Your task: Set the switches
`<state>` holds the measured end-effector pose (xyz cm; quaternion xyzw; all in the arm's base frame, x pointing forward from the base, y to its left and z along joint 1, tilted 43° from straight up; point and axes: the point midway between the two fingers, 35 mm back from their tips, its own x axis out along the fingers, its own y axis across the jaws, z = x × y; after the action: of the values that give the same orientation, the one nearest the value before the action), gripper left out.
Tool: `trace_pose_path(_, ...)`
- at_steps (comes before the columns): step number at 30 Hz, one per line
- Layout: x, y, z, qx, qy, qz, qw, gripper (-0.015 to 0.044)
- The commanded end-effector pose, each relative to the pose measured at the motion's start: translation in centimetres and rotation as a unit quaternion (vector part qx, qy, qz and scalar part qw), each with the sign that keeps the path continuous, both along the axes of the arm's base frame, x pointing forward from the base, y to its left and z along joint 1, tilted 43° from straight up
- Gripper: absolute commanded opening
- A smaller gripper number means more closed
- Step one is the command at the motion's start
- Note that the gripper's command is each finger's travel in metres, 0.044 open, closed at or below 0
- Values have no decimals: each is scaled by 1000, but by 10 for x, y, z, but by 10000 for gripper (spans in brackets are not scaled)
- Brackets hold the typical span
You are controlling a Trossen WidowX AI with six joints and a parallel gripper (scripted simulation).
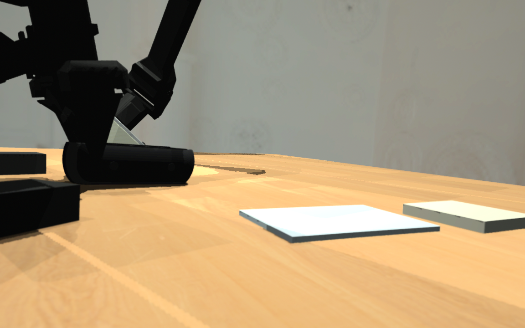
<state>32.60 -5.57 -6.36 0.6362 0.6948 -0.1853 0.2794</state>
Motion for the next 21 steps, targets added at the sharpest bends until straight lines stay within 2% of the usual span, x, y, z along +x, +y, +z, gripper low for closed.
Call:
trace_pose_path(1,0,-1,4,-2,0,-1,1000,336)
trace_pose_path(21,-1,-5,20,-21,-2,-3,1000,336)
